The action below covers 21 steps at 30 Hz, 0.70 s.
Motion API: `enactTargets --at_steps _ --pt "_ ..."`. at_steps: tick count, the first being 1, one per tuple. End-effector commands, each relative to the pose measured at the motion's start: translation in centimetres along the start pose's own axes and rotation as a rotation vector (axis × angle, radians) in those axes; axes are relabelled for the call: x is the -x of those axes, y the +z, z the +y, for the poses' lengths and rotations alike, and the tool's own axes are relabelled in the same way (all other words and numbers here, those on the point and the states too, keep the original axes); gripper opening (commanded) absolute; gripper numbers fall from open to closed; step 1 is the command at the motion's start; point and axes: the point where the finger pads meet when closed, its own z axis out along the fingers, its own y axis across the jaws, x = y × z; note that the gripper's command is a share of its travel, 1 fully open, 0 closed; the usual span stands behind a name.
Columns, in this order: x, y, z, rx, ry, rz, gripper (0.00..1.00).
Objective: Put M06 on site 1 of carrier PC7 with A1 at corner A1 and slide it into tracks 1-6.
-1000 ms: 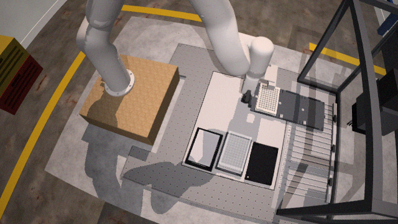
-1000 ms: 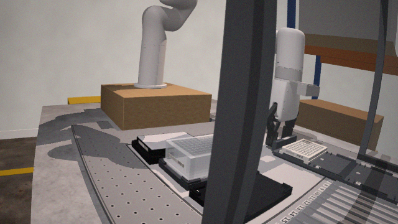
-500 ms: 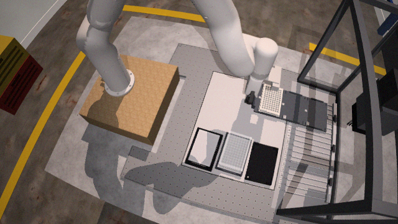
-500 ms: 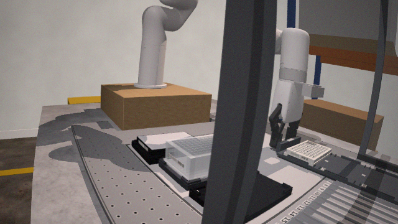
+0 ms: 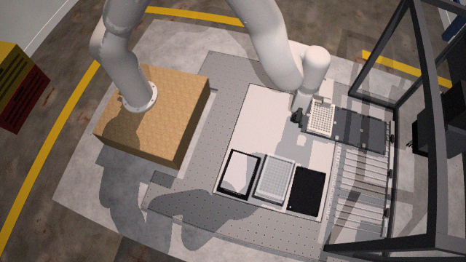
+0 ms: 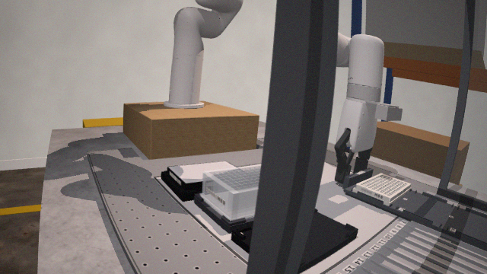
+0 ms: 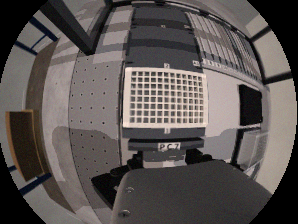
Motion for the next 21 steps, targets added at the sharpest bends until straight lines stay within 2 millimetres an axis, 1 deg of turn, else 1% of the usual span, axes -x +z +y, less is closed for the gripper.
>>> enactTargets --at_steps 1,21 --pt "-0.4 -0.17 -0.05 -0.001 0.0 0.004 0.81" --pt "-1.0 -0.17 -0.05 -0.001 0.0 0.004 0.81"
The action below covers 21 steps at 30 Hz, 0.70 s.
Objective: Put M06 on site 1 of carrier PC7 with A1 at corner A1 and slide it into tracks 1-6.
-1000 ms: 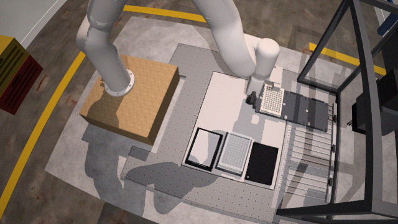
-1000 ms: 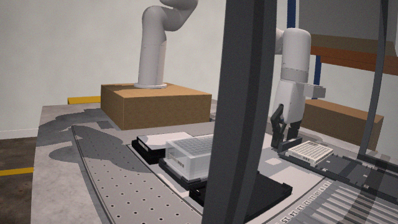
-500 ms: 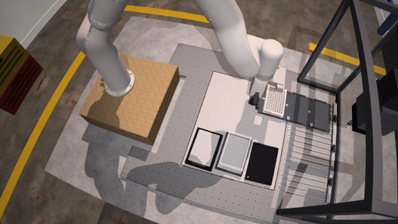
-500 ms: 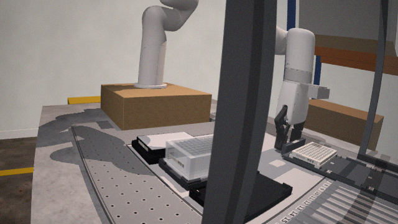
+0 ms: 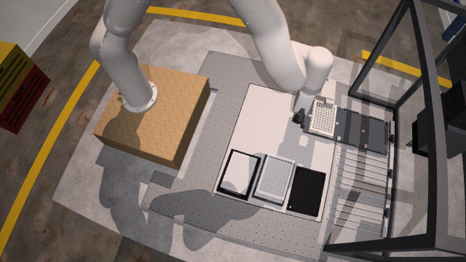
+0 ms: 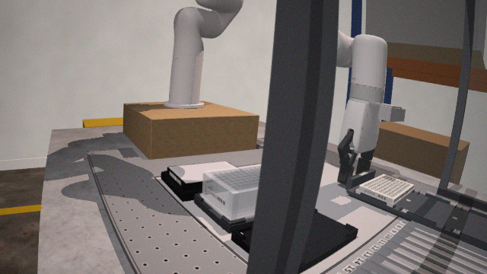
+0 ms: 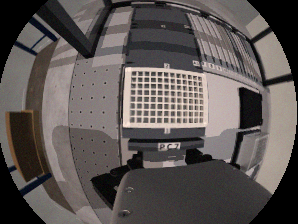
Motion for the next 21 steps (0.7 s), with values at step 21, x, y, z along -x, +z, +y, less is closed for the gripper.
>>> enactTargets --at_steps 21 --pt "-0.9 -0.17 -0.04 -0.001 0.0 0.005 0.81"
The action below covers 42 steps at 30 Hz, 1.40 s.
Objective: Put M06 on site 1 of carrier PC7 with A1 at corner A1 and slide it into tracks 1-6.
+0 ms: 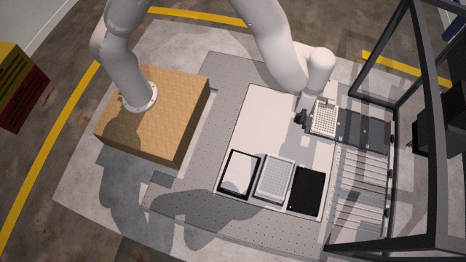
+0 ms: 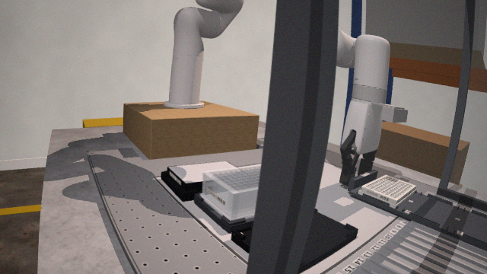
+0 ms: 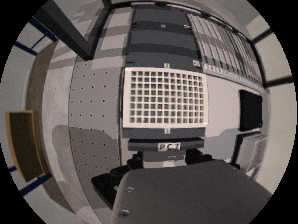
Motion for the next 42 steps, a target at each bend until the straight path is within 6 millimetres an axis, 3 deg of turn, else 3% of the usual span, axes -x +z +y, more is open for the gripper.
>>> enactTargets --at_steps 1,42 --pt "-0.35 -0.2 -0.05 -0.001 0.0 0.005 0.81" --pt "-1.13 -0.21 -0.05 -0.001 0.0 0.005 0.81"
